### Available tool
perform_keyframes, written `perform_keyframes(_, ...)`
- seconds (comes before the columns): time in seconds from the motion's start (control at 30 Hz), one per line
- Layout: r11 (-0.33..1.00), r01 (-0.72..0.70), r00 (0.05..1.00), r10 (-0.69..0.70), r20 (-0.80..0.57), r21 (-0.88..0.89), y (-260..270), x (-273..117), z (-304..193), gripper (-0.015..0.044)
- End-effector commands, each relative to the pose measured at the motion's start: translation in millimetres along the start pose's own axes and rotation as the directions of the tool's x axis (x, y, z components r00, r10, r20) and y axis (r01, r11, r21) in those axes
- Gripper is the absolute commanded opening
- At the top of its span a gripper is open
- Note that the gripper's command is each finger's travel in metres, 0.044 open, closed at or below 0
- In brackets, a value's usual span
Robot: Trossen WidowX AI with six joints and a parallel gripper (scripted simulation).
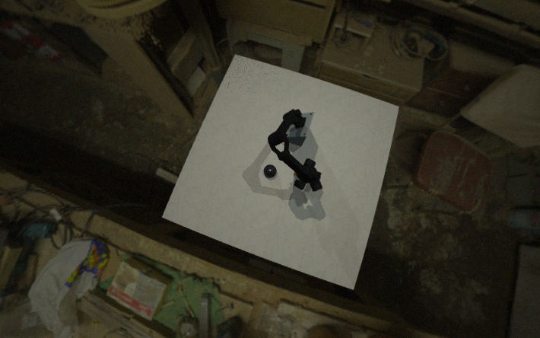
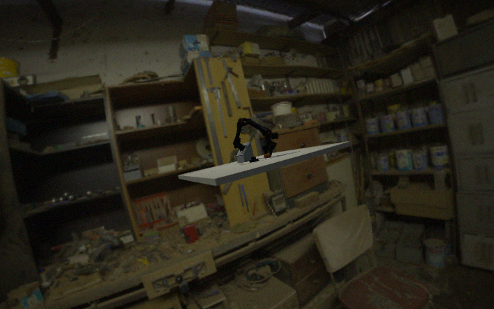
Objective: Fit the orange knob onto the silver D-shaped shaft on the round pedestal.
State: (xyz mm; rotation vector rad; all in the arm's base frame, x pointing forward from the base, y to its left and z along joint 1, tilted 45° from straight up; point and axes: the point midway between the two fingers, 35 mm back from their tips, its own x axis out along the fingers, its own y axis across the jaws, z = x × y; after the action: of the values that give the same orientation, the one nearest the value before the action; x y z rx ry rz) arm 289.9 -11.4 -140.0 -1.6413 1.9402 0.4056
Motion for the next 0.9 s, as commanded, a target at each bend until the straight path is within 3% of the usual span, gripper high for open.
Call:
perform_keyframes(0.0, 1.000, -0.003, 1.000, 0.003, -0.009, -0.011, 2.6, 5.3, 0.0, 0.0387)
perform_keyframes(0.2, 1.000, -0.003, 1.000, 0.003, -0.009, -0.011, 2.6, 5.3, 0.0, 0.0240)
perform_keyframes(0.5, 1.000, -0.003, 1.000, 0.003, -0.009, -0.011, 2.6, 5.3, 0.0, 0.0240)
perform_keyframes(0.87, 1.000, -0.003, 1.000, 0.003, -0.009, -0.011, 2.6, 5.3, 0.0, 0.0180)
